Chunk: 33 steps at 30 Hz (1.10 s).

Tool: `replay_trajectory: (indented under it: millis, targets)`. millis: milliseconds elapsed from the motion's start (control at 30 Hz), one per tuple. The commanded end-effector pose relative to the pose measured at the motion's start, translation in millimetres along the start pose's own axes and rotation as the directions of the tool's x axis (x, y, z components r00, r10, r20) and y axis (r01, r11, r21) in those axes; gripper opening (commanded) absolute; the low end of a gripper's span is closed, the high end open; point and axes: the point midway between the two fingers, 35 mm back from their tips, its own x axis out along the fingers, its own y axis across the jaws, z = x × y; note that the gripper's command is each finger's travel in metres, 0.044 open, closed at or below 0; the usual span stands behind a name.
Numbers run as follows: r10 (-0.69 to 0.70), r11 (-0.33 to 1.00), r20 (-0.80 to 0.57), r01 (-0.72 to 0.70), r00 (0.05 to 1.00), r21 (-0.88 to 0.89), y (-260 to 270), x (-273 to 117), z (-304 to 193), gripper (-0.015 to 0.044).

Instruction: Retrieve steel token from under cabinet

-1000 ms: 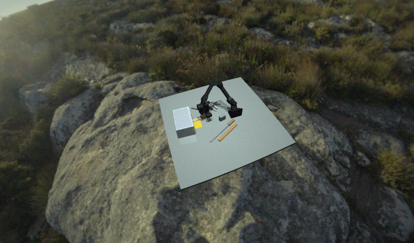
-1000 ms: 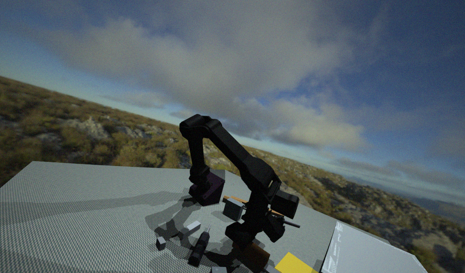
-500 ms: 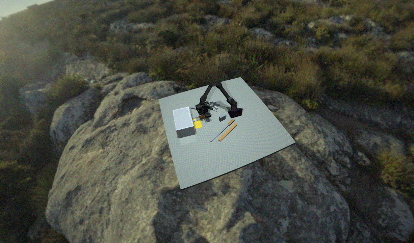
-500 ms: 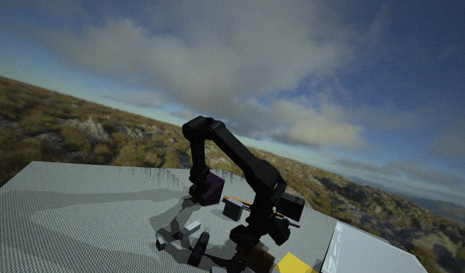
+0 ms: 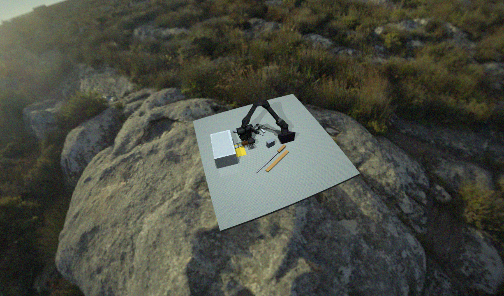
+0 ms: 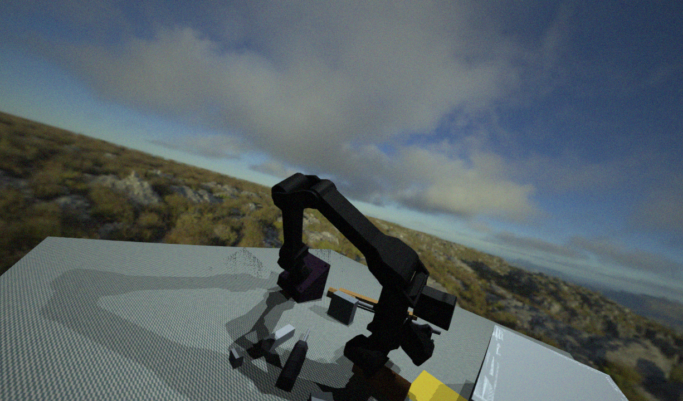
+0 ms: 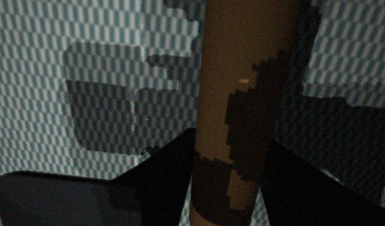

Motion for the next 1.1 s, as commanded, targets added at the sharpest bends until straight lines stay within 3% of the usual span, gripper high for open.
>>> replay_trajectory:
  millis: [0, 1067]
  targets:
    - [-0.002, 1.0, 0.003, 0.002, 1.0, 0.001, -0.7, -0.4, 6.7, 0.0]
    - [-0.002, 1.0, 0.005, 0.002, 1.0, 0.002, -1.2, -1.0, 35.5, 0.0]
